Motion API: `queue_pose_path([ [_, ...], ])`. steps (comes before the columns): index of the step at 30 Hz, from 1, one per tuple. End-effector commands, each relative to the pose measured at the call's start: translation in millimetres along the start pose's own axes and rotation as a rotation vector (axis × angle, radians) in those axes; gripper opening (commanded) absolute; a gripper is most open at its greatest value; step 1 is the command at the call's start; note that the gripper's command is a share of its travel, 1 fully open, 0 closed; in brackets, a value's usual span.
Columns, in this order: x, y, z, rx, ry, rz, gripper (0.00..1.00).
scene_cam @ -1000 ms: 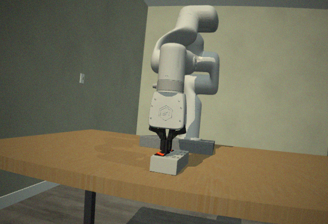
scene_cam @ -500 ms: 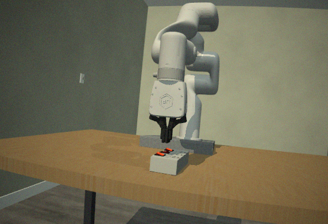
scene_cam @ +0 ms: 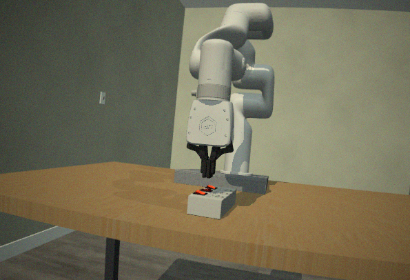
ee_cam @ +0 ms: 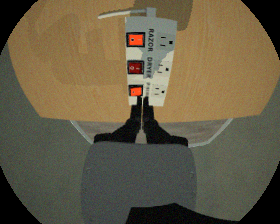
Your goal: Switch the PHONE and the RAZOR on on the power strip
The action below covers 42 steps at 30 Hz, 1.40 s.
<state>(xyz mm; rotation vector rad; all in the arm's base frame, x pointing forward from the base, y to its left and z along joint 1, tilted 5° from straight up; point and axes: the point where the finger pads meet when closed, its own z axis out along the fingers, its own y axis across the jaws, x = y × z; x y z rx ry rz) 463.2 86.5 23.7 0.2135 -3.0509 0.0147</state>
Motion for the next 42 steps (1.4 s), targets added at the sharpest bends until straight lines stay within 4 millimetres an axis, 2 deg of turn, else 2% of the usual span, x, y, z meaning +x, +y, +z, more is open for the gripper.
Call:
queue_pose_path([
  [1, -1.4, 0.1, -1.6, 0.000, -0.004, 0.000, 0.00],
  [2, -1.4, 0.1, -1.6, 0.000, -0.004, 0.000, 0.00],
  [3, -1.4, 0.1, -1.6, 0.000, -0.004, 0.000, 1.00],
  [12, -1.1, 2.0, -13.9, 0.000, -0.004, 0.000, 1.00],
  [25, -0.7, 2.8, -83.8, 0.000, -0.004, 0.000, 1.00],
  [33, -0.6, 3.0, -98.6, 0.000, -0.004, 0.000, 1.00],
  [42, -0.6, 3.0, -99.4, 0.000, -0.004, 0.000, 1.00],
])
